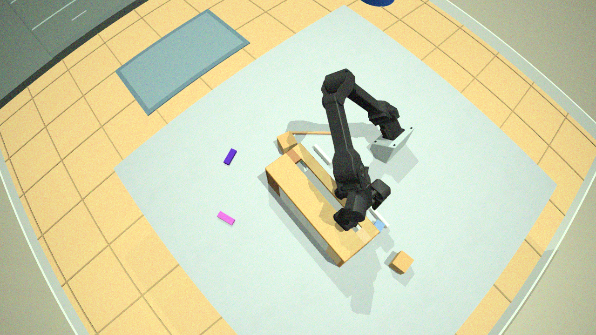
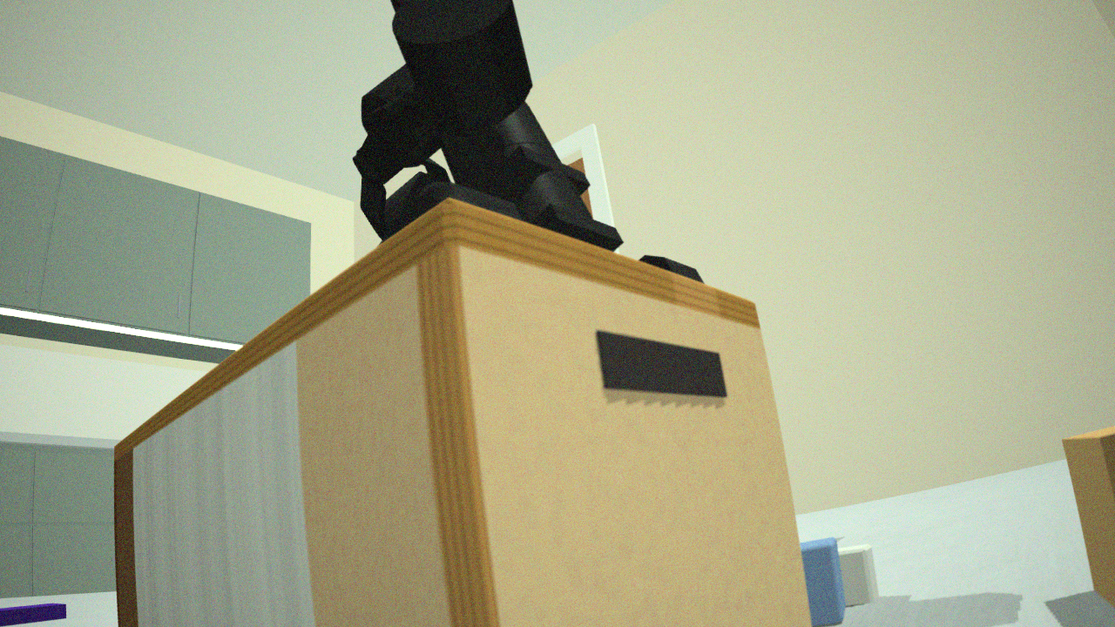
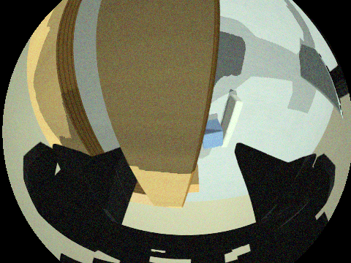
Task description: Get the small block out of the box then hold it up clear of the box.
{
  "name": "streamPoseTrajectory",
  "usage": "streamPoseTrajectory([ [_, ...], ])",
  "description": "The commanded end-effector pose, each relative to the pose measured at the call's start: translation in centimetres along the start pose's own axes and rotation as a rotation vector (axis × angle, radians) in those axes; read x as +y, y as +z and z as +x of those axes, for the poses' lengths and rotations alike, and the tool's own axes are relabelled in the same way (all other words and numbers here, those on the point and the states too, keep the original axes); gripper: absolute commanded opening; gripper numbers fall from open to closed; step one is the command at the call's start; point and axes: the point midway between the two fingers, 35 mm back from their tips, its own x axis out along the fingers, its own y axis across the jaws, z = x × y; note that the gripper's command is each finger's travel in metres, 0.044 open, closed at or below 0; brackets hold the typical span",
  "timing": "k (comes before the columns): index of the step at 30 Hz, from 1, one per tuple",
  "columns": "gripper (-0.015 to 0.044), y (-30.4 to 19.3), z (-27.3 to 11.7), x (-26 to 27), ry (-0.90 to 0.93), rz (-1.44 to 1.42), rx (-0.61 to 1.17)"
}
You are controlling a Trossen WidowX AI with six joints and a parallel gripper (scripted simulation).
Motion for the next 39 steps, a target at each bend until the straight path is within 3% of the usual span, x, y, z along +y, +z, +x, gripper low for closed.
streamPoseTrajectory([
  [1,0.04,-1.0,-2.0,0.2,0.006,0.001,0.009],
  [5,0.04,-2.0,-5.5,-0.1,0.003,-0.004,0.005],
  [10,0.04,-2.2,-5.4,-0.1,0.015,-0.015,0.008],
  [12,0.0348,-2.3,-5.4,-0.1,0.019,-0.086,0.002],
  [15,0.0285,-2.7,-5.4,-0.3,0.034,-0.391,-0.03],
  [31,0.0285,-5.2,-5.0,-1.6,-0.059,-2.111,-0.262],
  [39,0.0285,-5.9,-4.9,-2.0,-0.186,-2.65,-0.349],
])
